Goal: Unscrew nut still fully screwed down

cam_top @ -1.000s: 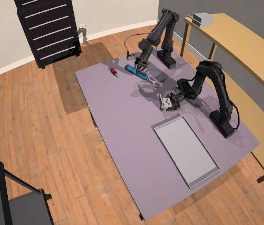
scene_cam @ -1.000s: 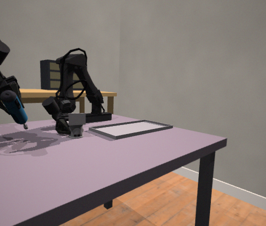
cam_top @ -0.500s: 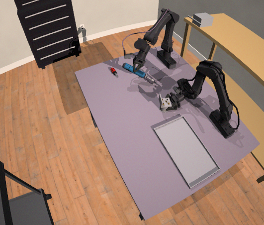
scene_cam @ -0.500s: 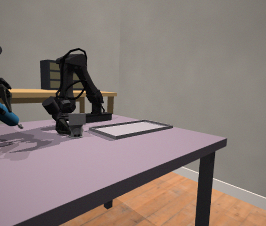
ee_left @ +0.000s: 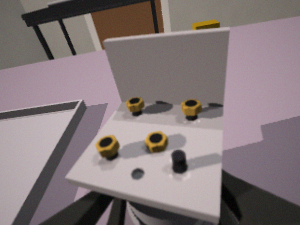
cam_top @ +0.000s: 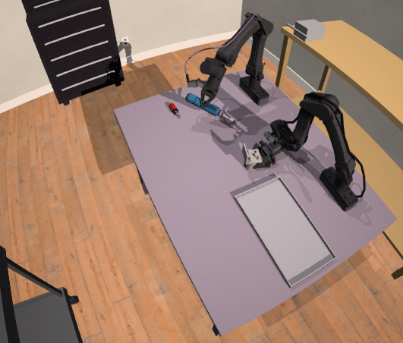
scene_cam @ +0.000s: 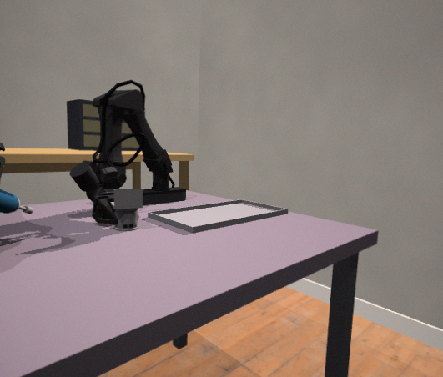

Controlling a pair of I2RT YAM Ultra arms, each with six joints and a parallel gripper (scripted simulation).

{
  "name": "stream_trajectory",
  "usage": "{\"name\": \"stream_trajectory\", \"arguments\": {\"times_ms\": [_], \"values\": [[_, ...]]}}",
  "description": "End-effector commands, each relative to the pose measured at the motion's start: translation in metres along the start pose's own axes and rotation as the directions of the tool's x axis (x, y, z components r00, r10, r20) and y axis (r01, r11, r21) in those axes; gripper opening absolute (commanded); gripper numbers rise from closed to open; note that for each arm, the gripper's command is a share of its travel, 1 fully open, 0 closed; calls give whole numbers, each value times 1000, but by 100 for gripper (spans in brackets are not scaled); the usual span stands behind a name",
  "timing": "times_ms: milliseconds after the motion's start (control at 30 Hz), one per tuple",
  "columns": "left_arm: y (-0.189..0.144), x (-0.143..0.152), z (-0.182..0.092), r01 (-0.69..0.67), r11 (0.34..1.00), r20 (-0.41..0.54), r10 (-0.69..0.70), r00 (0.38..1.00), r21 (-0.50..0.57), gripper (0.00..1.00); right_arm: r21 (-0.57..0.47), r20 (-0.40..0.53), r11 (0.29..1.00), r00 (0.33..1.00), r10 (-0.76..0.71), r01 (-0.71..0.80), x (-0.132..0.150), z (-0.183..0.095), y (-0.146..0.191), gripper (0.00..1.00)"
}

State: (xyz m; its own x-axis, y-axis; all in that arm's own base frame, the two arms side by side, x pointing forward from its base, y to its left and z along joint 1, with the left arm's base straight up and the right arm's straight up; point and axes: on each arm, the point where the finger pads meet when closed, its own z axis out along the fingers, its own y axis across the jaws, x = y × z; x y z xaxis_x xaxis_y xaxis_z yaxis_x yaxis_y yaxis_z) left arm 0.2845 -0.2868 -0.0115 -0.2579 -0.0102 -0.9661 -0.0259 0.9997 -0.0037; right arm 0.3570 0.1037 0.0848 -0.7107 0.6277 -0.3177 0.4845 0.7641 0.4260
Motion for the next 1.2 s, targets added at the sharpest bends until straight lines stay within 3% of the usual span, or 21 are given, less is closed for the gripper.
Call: {"name": "stream_trajectory", "arguments": {"times_ms": [0,133,533,700,1167], "values": [[0,-2,0,-1,1000,4,1,1000,-3,59,-65,62,996,996,61,-57,-27,-14,22,42],[0,-2,0,-1,1000,4,1,1000,-3,59,-89,66,995,997,48,-42,-25,-19,31,42],[0,-2,0,-1,1000,4,1,1000,-3,59,78,27,965,968,249,-250,-33,-14,-21,42],[0,-2,0,-1,1000,4,1,1000,-3,59,52,30,970,972,234,-236,-32,-13,-12,42],[0,-2,0,-1,1000,4,1,1000,-3,59,198,37,880,901,432,-431,-38,-21,-58,42]]}}
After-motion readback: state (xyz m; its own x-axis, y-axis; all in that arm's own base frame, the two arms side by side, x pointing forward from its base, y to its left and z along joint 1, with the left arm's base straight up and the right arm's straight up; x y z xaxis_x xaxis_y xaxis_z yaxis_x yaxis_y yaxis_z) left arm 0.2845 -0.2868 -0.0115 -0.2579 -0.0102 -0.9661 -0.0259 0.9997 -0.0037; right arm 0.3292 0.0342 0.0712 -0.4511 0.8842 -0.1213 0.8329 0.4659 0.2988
